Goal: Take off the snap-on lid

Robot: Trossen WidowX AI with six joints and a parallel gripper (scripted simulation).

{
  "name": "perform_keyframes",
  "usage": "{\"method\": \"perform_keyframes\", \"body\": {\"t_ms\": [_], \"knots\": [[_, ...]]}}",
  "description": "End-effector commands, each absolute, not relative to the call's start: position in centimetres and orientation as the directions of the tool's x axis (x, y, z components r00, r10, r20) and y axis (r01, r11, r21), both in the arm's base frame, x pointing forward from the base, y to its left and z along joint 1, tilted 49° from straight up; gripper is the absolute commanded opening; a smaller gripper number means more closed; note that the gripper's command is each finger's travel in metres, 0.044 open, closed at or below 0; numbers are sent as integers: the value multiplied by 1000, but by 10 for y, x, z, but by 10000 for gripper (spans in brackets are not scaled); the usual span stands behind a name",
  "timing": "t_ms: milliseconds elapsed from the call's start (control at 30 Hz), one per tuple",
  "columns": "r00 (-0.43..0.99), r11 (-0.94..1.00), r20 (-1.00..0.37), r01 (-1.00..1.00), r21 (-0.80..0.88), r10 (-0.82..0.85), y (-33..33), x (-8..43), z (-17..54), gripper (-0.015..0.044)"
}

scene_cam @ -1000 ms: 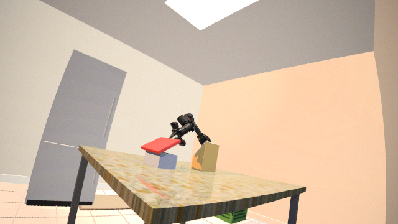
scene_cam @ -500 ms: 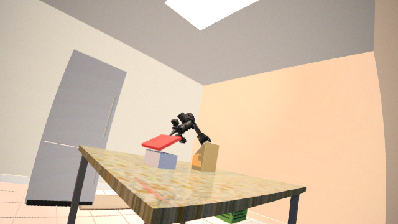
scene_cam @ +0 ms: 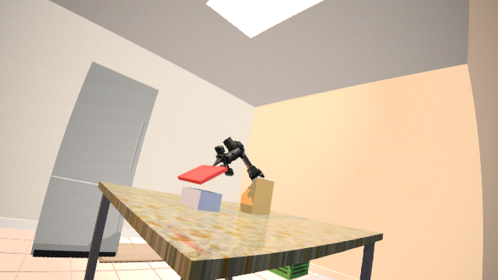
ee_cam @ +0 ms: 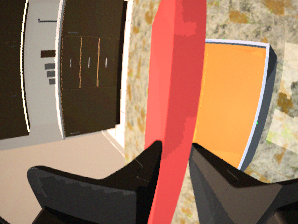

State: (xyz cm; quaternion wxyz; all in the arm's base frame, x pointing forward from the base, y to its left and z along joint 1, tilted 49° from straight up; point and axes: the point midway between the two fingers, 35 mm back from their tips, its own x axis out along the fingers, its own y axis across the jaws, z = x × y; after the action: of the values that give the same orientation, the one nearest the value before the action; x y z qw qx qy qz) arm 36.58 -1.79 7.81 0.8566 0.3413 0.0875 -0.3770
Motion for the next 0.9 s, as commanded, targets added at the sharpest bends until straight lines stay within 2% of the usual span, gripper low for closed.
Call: {"method": "perform_keyframes", "body": {"t_ms": [0, 367, 867], "knots": [[712, 485, -399, 692, 535, -577, -10, 369, 86, 0], [712, 484, -399, 692, 535, -577, -2, 370, 93, 0], [712, 485, -399, 693, 534, -578, -26, 361, 109, 0]]}}
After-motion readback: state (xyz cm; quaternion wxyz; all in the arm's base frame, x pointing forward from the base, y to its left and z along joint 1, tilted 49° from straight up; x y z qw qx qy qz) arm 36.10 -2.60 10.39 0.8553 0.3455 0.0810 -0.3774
